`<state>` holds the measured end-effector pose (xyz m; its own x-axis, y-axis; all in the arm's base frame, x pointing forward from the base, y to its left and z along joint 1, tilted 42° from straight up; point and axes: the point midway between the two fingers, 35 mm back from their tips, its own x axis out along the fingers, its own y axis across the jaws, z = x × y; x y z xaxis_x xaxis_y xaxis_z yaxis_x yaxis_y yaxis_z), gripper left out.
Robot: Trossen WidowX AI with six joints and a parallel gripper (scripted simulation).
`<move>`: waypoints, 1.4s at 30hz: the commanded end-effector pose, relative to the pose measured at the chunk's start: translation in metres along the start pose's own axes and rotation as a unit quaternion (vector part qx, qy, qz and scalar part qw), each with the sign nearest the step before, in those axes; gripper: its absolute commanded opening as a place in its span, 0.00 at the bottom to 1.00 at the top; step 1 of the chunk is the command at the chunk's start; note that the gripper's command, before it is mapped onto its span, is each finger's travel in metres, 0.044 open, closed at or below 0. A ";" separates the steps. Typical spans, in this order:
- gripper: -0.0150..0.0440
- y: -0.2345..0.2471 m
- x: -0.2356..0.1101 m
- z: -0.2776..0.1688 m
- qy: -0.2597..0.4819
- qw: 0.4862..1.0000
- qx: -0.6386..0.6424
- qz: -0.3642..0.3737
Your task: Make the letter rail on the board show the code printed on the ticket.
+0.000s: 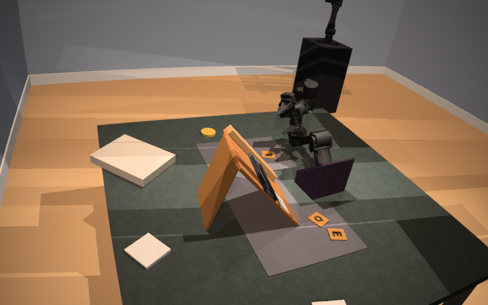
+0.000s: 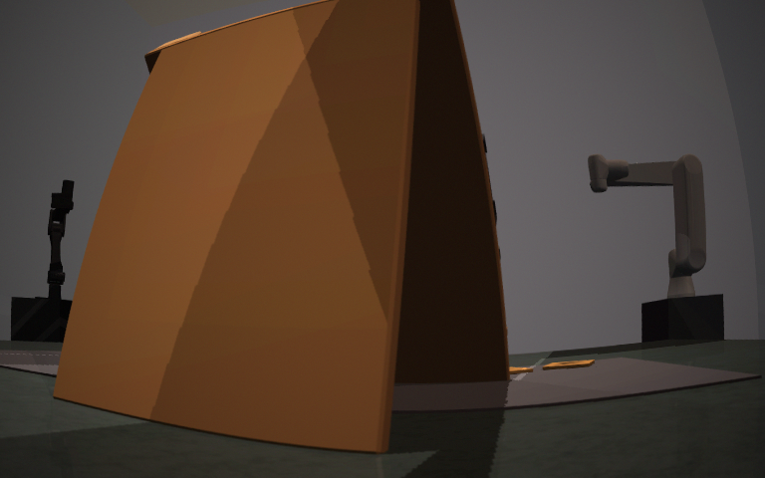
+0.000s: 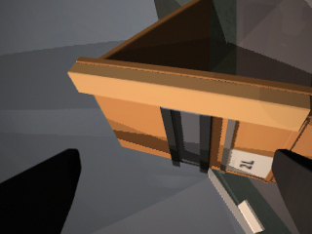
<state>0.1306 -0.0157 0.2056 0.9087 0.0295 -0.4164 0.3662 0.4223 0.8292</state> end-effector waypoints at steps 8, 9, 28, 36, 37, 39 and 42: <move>1.00 0.019 0.007 -0.022 -0.015 0.996 -0.080 -0.037; 1.00 0.022 0.008 -0.025 -0.017 0.995 -0.090 -0.042; 1.00 0.048 0.069 -0.139 -0.062 0.900 -0.403 -0.156; 1.00 0.019 0.108 -0.190 -0.079 0.822 -0.527 -0.203; 1.00 0.014 0.113 -0.196 -0.082 0.811 -0.540 -0.209; 1.00 0.002 0.124 -0.206 -0.087 0.789 -0.567 -0.220; 1.00 -0.018 0.139 -0.219 -0.094 0.753 -0.606 -0.236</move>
<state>0.2027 0.1746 0.0748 0.7905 -0.4359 -0.4301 0.3294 0.8948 -0.3014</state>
